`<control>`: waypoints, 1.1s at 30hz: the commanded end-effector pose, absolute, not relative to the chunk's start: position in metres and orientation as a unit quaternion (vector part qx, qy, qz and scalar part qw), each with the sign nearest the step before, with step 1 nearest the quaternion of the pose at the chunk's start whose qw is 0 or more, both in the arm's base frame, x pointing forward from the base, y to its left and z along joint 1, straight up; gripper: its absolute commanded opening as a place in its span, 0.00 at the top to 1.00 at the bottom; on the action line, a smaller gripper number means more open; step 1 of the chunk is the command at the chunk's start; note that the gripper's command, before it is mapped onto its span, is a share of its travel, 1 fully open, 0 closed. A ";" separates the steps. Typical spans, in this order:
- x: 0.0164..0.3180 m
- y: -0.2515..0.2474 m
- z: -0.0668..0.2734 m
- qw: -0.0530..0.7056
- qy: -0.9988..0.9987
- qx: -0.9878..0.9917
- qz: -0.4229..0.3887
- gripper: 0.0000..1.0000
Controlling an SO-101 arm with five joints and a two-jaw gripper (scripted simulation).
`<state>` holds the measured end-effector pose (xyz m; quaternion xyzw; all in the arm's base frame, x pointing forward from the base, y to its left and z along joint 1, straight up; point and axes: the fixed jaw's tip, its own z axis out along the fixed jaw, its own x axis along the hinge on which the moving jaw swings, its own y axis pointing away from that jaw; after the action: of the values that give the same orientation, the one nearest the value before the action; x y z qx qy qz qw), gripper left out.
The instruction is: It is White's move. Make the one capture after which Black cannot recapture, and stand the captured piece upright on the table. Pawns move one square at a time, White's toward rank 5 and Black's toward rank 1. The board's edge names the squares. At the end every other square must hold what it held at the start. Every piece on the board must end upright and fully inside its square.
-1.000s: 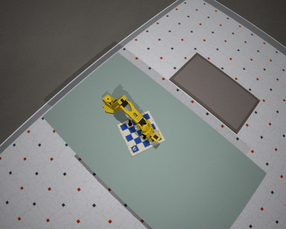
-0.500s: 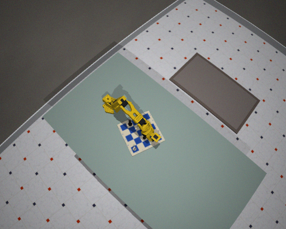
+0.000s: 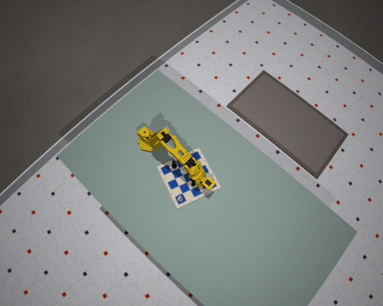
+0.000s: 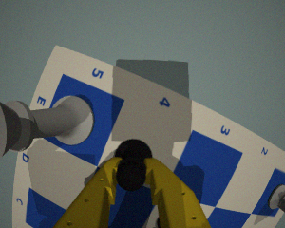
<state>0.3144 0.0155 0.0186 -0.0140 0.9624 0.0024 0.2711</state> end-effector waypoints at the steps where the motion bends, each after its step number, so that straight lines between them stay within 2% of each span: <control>1: 0.315 0.012 0.029 0.275 0.961 -0.012 0.001 1.00; 23: 0.313 0.012 0.078 0.275 0.961 -0.012 0.001 1.00; 33: 0.313 0.012 0.087 0.275 0.961 -0.012 0.001 1.00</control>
<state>0.3127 0.0148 0.0799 -0.0130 0.9630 0.0021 0.2692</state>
